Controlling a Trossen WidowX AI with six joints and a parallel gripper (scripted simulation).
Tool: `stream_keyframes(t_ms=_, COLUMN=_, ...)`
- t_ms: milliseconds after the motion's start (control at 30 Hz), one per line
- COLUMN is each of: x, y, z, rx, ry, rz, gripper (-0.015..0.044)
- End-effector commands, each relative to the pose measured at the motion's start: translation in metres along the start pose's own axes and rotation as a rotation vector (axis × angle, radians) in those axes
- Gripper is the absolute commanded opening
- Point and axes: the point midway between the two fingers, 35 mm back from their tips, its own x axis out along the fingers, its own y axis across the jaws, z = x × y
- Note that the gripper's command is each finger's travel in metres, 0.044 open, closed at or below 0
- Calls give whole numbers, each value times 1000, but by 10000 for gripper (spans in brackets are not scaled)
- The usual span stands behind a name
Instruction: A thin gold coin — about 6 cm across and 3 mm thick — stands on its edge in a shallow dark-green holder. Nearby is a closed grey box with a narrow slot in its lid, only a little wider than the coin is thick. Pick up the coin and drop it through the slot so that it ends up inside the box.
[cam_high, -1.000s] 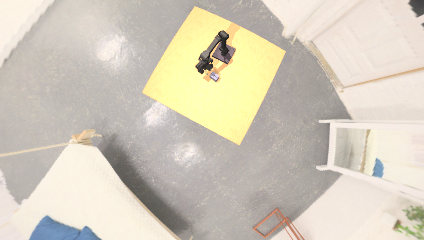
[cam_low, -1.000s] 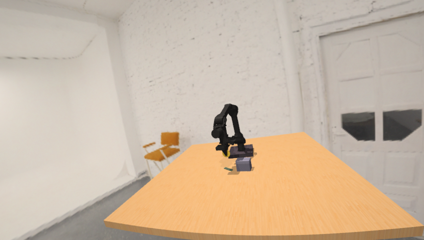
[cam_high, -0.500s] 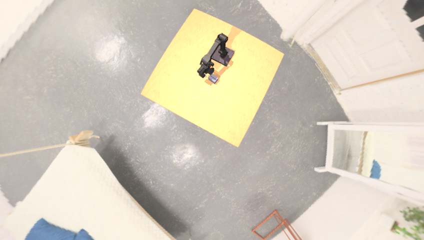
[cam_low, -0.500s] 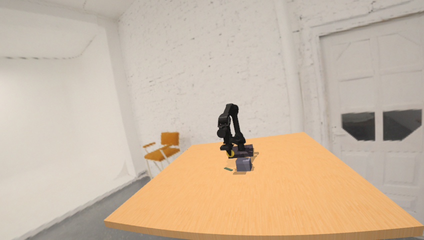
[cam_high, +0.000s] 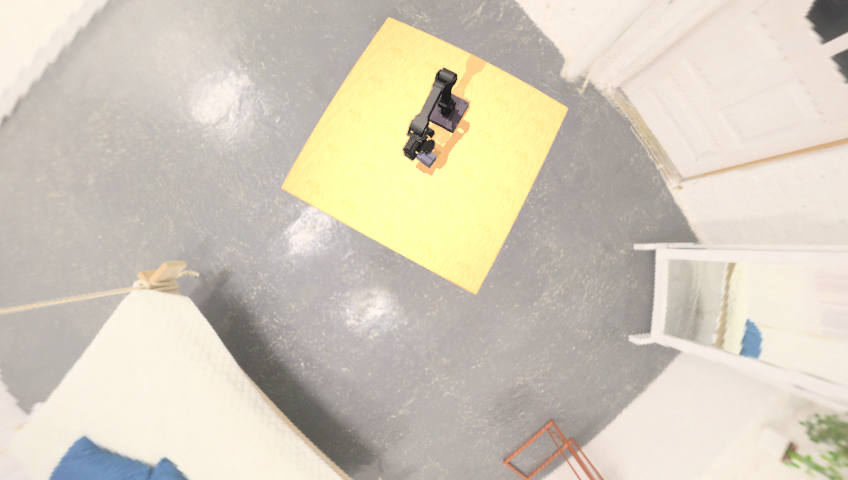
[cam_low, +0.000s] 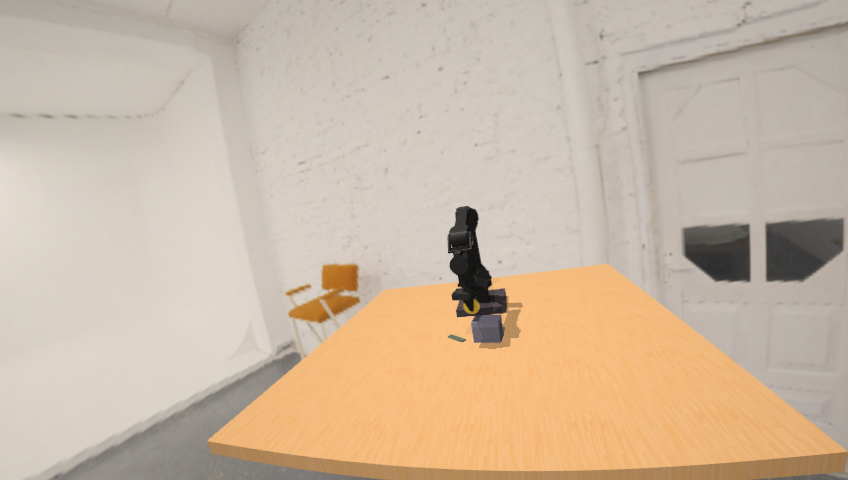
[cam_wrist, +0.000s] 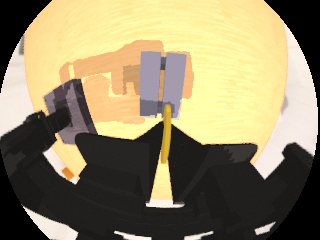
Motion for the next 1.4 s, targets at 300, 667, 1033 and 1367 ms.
stream_keyframes(t_ms=300, x=0, y=5, z=33, rx=2, ry=0, rz=4, gripper=0)
stream_keyframes(t_ms=667, x=0, y=6, z=39, rx=-2, ry=-5, rz=1, gripper=0)
stream_keyframes(t_ms=1033, x=0, y=7, z=41, rx=-1, ry=-5, rz=1, gripper=0)
stream_keyframes(t_ms=1367, x=0, y=7, z=42, rx=0, ry=-4, rz=3, gripper=0)
